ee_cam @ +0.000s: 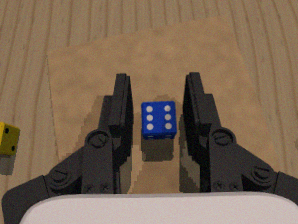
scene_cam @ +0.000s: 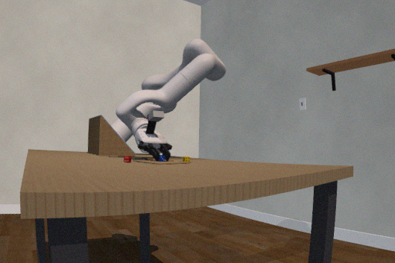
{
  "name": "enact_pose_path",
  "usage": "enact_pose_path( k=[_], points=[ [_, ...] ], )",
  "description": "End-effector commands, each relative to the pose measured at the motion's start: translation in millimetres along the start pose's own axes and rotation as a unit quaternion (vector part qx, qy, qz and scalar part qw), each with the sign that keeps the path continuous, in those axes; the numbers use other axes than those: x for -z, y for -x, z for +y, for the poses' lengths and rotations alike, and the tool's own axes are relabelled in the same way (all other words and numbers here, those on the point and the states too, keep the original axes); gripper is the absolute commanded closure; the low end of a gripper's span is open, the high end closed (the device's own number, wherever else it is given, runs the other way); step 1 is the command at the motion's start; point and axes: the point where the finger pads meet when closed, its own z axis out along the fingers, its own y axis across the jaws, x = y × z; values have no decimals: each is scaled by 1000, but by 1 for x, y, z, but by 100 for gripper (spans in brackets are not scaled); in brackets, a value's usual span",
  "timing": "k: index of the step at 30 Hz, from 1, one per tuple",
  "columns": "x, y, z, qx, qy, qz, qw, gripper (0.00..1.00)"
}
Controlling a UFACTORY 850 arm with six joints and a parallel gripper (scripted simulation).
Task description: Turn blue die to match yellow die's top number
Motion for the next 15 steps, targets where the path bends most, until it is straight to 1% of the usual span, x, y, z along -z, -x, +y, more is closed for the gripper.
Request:
enact_pose_path(
  k=[1, 8, 10, 15],
  points=[
    [4, -1, 0, 0, 0, 1, 1000, 64],
    [28, -1, 0, 0, 0, 1, 1000, 64],
    [28, -1, 0, 0, 0, 1, 1000, 64],
    [44, -1, 0, 0, 0, 1, 1000, 64]
  ],
)
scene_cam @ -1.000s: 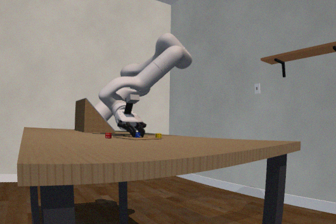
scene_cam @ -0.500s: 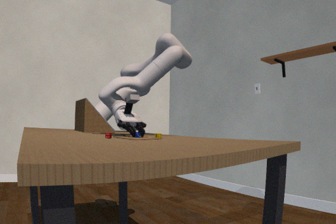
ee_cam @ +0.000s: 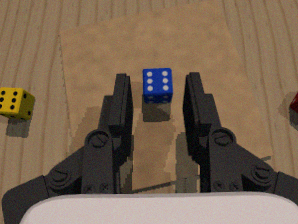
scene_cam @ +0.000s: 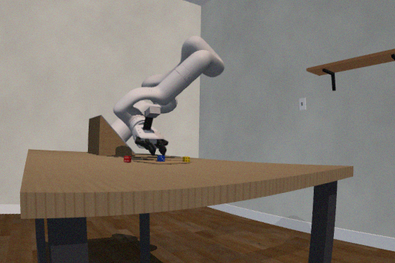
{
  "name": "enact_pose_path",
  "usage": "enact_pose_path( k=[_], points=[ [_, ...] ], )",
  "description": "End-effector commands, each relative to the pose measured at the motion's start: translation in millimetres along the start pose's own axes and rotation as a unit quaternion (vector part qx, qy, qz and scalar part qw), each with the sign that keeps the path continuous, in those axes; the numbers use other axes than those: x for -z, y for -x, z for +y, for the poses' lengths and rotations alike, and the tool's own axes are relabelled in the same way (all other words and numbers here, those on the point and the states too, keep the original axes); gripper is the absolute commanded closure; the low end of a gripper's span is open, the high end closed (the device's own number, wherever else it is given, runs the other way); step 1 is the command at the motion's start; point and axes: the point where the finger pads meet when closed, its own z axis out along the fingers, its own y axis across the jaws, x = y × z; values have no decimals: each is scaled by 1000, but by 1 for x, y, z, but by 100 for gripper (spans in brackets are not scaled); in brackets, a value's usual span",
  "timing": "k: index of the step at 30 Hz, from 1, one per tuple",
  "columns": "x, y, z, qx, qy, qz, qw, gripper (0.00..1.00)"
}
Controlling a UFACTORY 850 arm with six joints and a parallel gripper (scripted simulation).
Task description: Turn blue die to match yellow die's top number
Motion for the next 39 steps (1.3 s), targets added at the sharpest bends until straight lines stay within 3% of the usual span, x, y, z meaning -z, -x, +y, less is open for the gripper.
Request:
enact_pose_path(
  k=[1, 12, 27, 39],
  points=[
    [13, -1, 0, 0, 0, 0, 1000, 64],
    [18, -3, 0, 0, 0, 0, 1000, 64],
    [43, -50, 0, 0, 0, 0, 1000, 64],
    [43, -55, 0, -1, -1, -11, 1000, 64]
  ],
)
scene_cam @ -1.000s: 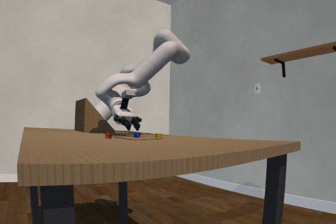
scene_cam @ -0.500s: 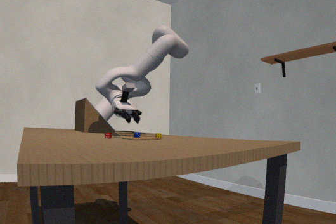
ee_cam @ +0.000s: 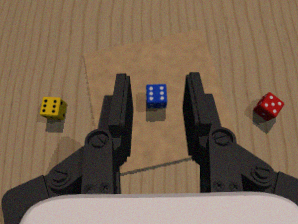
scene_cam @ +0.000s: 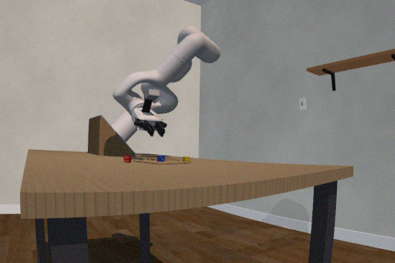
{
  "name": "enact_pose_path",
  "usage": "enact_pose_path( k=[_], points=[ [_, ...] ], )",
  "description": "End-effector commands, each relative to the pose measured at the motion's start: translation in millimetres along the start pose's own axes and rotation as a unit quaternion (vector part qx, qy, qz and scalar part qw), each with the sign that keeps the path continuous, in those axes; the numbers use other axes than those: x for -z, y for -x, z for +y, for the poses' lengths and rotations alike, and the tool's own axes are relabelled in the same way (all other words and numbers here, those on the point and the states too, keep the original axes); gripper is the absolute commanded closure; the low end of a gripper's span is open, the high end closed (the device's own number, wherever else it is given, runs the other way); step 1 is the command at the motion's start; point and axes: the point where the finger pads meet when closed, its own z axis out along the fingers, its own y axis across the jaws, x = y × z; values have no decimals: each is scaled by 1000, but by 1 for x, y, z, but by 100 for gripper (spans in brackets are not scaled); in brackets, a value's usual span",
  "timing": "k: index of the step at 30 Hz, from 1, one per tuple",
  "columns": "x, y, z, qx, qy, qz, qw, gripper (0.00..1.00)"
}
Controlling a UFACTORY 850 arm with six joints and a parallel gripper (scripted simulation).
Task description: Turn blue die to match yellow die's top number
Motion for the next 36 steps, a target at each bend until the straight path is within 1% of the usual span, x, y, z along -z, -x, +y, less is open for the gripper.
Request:
enact_pose_path(
  k=[1, 3, 5, 7, 10, 11, 12, 15, 16, 17, 22, 25, 27, 29, 30, 31, 32, 33, 34, 35, 36],
  points=[
    [-2, -3, 0, -1, -1, -16, 1000, 64],
    [-3, -5, -1, -1, -2, -37, 999, 64],
    [-4, -9, 0, 0, 0, -69, 998, 64],
    [-4, -9, 0, 0, 0, -69, 998, 64],
    [-9, -16, 0, 0, -1, -137, 991, 64],
    [-9, -16, 0, 0, -1, -138, 990, 64],
    [-11, -18, -1, -1, -3, -158, 987, 64],
    [-13, -22, 0, 0, -1, -194, 981, 64],
    [-13, -23, 0, 0, 0, -200, 980, 64],
    [-15, -24, -1, -1, -2, -219, 976, 64],
    [-19, -31, -1, -1, -2, -279, 960, 64],
    [-19, -31, -1, -1, -2, -280, 960, 64],
    [-22, -37, 0, 0, 0, -327, 945, 64],
    [-23, -38, -1, -1, -2, -346, 938, 64],
    [-23, -39, -1, -1, -2, -349, 937, 64],
    [-25, -41, -1, -1, -3, -366, 930, 64],
    [-25, -41, -1, -1, -2, -369, 929, 64],
    [-26, -43, 0, 0, -1, -386, 922, 64],
    [-26, -43, 0, 0, 0, -389, 921, 64],
    [-27, -45, -1, 0, -2, -405, 914, 64],
    [-27, -46, -1, 0, -2, -407, 914, 64]
  ],
)
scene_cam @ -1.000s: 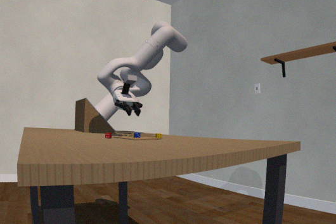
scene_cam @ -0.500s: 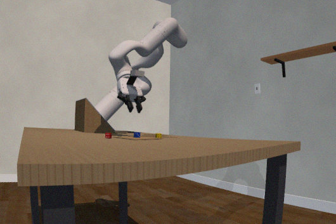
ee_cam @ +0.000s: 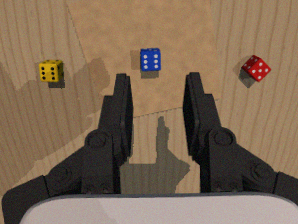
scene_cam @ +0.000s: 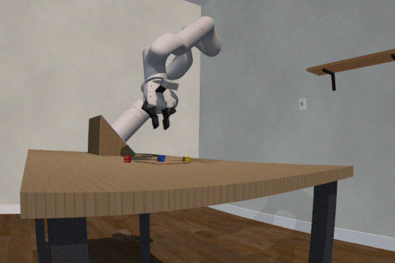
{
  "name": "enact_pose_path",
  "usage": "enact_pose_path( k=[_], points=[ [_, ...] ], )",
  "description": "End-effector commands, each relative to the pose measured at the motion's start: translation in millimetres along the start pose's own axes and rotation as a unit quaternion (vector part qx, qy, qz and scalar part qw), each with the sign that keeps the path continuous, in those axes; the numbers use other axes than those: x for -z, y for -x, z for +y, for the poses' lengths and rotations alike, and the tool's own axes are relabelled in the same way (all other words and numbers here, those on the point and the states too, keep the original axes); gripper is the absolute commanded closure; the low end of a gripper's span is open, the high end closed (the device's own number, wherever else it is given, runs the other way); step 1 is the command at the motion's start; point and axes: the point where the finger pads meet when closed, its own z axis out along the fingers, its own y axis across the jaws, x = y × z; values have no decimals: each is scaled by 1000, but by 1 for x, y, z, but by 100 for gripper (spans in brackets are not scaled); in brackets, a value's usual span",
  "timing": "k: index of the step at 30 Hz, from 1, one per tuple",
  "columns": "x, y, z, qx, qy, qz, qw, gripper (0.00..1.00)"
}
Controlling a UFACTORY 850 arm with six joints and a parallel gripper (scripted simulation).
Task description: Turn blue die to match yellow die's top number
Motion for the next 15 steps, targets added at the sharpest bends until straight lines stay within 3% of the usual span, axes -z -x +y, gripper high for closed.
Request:
enact_pose_path(
  k=[1, 5, 10, 15],
  points=[
    [0, -9, -3, -6, -15, -84, 996, 64],
    [0, -11, -3, -6, -14, -102, 995, 64],
    [2, -19, -2, -5, -15, -166, 986, 64],
    [3, -21, -2, -5, -13, -184, 983, 64]
  ],
)
